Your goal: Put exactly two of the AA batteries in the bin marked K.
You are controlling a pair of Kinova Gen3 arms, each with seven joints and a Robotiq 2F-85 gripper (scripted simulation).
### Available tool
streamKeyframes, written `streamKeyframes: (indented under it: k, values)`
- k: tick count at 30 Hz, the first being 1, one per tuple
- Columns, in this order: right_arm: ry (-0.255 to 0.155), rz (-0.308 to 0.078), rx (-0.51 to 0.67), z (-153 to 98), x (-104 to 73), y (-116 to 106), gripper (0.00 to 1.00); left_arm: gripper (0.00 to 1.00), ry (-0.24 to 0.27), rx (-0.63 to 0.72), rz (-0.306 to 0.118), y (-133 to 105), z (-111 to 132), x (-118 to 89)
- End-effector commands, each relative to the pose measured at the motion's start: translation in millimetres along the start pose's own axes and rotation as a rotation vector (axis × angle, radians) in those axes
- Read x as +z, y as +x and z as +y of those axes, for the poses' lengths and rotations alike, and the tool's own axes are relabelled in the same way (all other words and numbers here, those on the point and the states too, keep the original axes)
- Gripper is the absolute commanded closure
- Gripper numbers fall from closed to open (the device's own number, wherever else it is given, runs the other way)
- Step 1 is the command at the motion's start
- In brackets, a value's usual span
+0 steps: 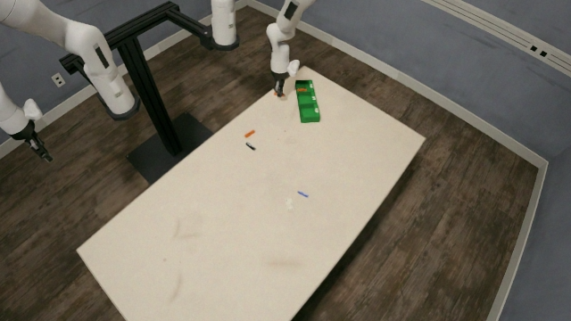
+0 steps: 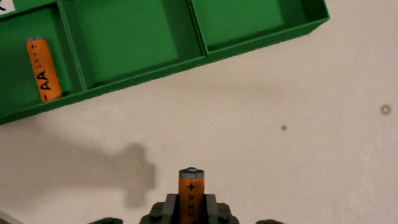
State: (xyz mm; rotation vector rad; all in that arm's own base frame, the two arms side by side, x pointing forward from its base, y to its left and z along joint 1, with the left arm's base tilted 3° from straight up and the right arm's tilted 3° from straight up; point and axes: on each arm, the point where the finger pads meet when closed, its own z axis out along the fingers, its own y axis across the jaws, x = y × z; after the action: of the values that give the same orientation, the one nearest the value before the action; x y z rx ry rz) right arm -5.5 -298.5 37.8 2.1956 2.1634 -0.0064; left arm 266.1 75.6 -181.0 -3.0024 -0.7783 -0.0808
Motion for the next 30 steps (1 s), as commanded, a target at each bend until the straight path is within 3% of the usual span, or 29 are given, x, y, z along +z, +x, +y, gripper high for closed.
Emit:
streamKeyframes:
  k: [1,13,21,30]
  values:
    - [0.0,-0.001,0.0,0,-0.3,0,0.002,0.823,-0.003,0.0,-0.003,9,-11,0]
    - [0.0,-0.001,0.0,0,-0.3,0,0.002,0.823,-0.003,0.0,-0.002,41,-64,0]
    - [0.0,-0.001,0.0,0,-0.3,0,0.002,0.823,-0.003,-0.297,-0.003,60,-95,0]
    - [0.0,-0.001,0.0,0,-0.3,0,0.002,0.823,-0.003,-0.303,-0.003,86,-135,0]
